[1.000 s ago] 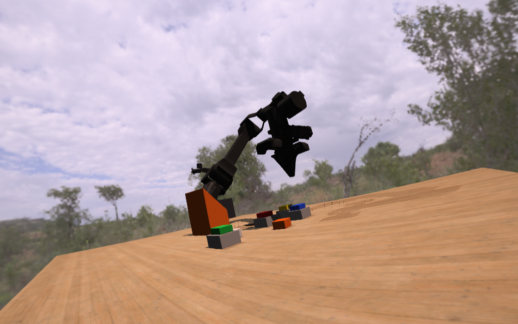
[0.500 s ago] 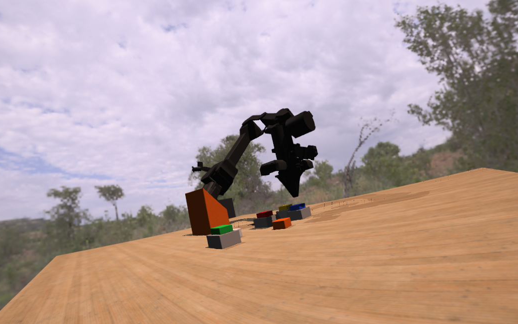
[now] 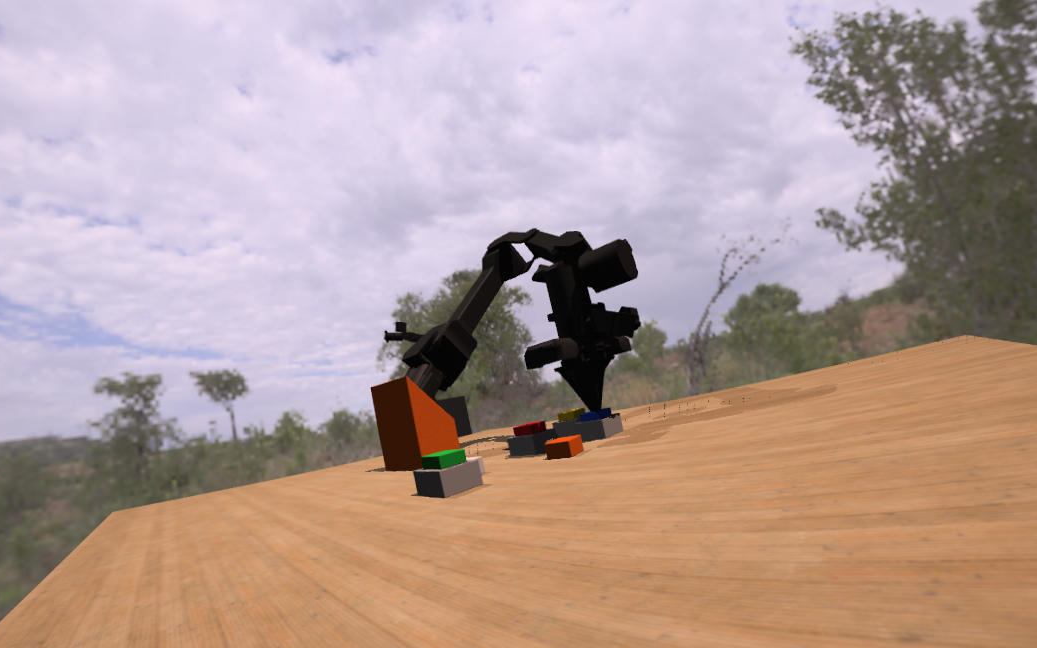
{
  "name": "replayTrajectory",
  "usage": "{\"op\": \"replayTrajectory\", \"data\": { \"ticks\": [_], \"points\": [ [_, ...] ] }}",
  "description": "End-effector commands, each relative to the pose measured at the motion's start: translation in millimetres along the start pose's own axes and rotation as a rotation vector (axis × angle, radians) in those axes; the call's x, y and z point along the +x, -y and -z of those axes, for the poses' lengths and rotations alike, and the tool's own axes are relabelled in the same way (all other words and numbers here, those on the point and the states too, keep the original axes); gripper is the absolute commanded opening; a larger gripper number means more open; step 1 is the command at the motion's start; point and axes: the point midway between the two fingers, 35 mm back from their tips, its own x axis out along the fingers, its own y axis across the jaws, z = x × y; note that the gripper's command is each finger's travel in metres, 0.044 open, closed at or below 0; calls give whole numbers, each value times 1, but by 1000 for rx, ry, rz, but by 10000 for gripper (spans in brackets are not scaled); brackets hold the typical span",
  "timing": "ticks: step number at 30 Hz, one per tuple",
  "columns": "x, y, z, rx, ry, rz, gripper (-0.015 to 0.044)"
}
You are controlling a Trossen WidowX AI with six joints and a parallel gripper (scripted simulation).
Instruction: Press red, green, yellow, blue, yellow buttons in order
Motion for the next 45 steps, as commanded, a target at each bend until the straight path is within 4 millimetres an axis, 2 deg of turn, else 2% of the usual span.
{"op": "replayTrajectory", "data": {
  "ticks": [1, 19, 20, 23, 28, 33, 38, 41, 45],
  "points": [
    [7, 0, 2, 9, -4, -5, 20],
    [7, 0, 2, 9, -4, -5, 20],
    [4, 0, 1, 2, -2, -2, 20],
    [-25, 1, 1, 9, -4, -2, 20],
    [-30, 1, 1, 9, -4, -2, 20],
    [-86, 2, 0, 10, -5, 1, 20],
    [-89, 1, 1, 10, -5, 0, 20],
    [-90, -11, 14, 11, -6, 0, 20],
    [-91, -39, 54, 13, -7, -1, 20]
  ]
}}
